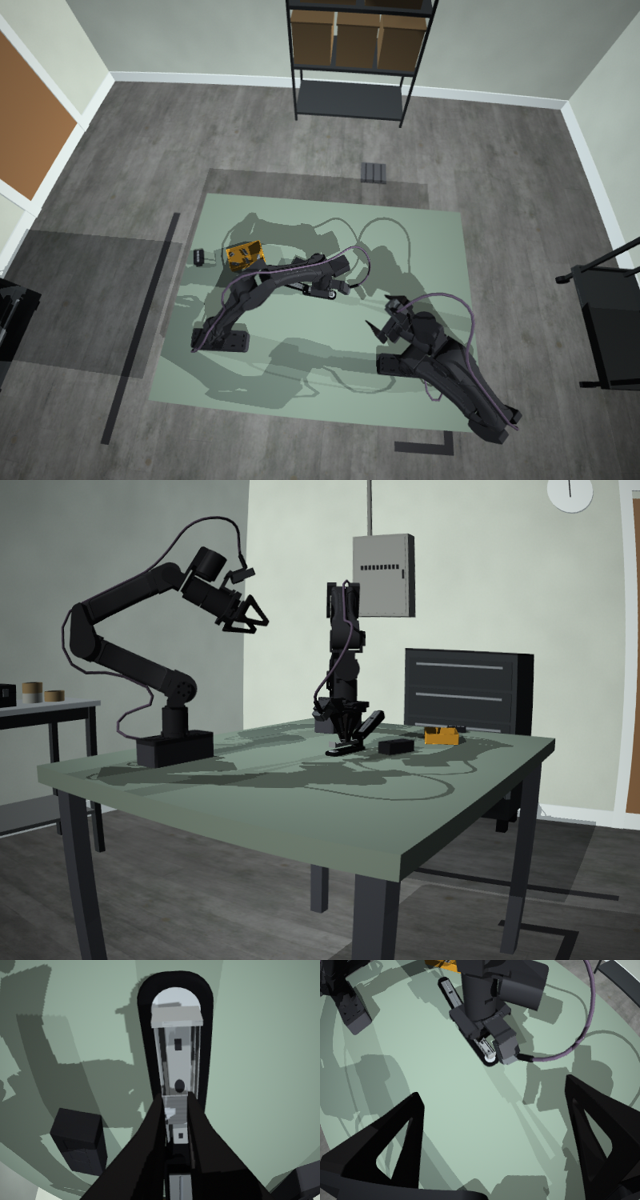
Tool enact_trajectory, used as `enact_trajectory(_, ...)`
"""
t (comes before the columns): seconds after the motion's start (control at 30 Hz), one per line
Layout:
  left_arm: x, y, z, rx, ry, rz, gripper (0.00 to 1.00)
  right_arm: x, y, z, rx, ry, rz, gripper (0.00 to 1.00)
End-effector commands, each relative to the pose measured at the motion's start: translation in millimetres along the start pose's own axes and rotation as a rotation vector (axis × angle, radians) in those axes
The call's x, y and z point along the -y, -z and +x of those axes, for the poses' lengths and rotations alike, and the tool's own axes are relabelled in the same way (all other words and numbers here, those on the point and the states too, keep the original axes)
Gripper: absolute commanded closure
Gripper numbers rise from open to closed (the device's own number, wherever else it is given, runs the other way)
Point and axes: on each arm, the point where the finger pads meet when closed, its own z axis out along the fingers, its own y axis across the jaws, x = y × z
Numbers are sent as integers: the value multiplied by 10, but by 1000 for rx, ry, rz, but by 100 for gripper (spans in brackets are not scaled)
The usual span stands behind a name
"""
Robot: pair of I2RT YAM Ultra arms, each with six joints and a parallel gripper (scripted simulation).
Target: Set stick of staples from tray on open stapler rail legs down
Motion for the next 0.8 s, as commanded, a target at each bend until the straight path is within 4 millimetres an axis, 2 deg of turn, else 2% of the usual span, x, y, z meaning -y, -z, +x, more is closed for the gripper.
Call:
enact_trajectory(0.0, -34, 78, -25, 18, -8, 8, 94, 10, 50, -38, 27, 0, 6, 0)
enact_trajectory(0.77, -32, 30, -13, 10, -8, 13, 94, 10, 50, -38, 27, 0, 6, 0)
